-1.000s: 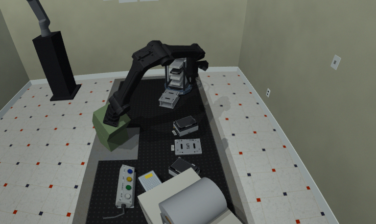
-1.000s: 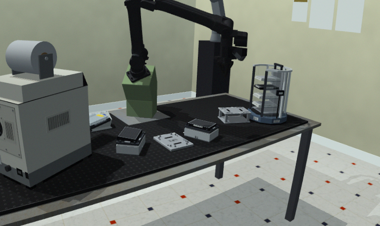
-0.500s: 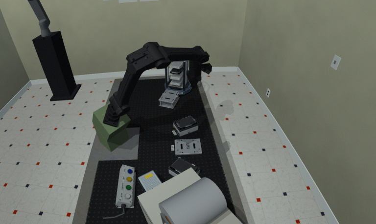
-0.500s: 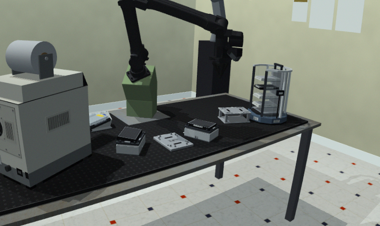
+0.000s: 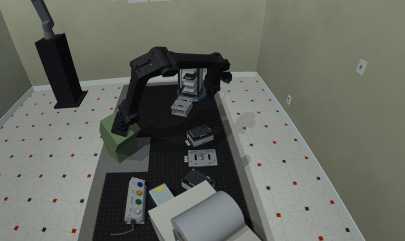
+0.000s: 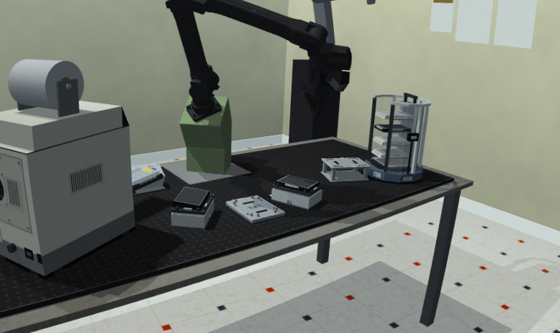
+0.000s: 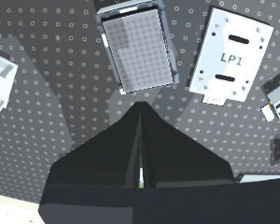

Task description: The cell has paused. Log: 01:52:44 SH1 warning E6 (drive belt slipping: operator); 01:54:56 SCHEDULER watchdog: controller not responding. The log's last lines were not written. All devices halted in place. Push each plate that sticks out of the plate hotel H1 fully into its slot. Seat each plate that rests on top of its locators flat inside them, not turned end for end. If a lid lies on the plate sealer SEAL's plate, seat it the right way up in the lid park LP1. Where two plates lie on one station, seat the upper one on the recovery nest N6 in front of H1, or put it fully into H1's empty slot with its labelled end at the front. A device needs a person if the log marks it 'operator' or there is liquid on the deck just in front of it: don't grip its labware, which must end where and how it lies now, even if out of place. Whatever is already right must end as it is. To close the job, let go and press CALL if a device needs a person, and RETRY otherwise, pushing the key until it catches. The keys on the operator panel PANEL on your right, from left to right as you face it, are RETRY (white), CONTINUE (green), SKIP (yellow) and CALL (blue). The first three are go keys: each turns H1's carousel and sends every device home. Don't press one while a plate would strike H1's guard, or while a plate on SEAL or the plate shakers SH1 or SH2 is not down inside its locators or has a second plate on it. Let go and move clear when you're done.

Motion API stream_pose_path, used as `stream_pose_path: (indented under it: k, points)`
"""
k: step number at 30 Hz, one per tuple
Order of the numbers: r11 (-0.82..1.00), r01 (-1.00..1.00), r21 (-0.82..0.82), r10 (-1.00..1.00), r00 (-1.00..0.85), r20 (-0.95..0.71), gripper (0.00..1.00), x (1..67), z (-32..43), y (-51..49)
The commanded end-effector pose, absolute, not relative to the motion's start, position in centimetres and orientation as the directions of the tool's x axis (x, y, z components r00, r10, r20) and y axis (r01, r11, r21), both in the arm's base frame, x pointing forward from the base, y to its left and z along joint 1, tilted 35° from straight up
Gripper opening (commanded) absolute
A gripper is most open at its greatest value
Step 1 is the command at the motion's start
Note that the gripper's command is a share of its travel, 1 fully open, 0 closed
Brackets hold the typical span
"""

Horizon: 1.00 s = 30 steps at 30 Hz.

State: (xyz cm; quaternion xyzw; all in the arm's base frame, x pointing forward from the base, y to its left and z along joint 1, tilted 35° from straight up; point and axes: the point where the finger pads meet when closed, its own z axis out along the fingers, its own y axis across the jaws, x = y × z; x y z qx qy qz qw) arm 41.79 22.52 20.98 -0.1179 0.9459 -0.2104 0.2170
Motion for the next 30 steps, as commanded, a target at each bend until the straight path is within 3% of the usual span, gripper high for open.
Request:
stream_pose_path:
  k: [1,10,23,30]
  points:
    - [0.883,-0.140,-0.448,-0.324,-0.872,-0.366,0.00,42.2,21.7,21.2]
    - [0.882,-0.139,-0.449,-0.324,-0.872,-0.367,0.00,42.7,23.1,18.6]
    - [0.939,0.202,-0.280,0.033,-0.859,-0.511,0.00,42.2,24.3,15.2]
    - [0.939,0.207,-0.276,0.038,-0.858,-0.513,0.00,41.9,24.9,13.3]
